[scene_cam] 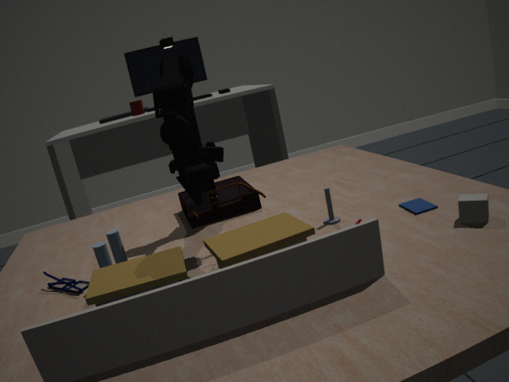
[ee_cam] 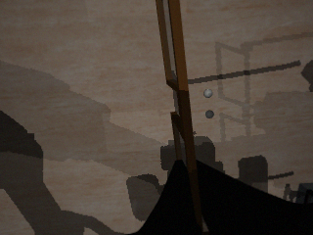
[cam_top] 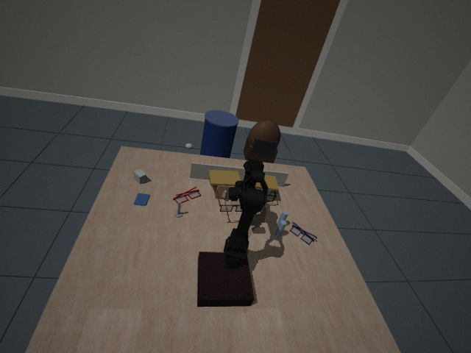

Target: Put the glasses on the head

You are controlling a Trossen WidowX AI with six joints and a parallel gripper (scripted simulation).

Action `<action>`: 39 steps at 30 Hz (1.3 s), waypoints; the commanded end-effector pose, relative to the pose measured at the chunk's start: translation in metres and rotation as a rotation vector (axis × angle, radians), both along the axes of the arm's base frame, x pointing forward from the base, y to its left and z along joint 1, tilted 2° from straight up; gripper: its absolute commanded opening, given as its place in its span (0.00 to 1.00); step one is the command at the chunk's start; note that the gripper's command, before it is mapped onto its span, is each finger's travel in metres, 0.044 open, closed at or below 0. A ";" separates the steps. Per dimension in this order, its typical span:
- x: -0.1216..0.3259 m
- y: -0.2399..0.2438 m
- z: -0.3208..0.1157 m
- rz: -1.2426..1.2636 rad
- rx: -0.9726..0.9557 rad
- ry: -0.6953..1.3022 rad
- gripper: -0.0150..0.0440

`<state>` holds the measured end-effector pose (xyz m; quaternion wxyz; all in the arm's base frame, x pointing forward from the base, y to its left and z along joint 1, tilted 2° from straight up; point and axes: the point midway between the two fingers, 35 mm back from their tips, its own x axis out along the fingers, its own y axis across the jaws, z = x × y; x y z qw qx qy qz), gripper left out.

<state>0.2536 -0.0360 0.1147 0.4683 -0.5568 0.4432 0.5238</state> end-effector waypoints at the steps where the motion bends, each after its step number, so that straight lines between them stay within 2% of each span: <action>1: 0.000 0.001 -0.006 -0.009 -0.038 0.014 0.25; 13: 0.001 0.001 -0.018 -0.005 0.020 0.001 0.25; 39: 0.003 0.004 -0.045 -0.006 0.001 0.003 0.25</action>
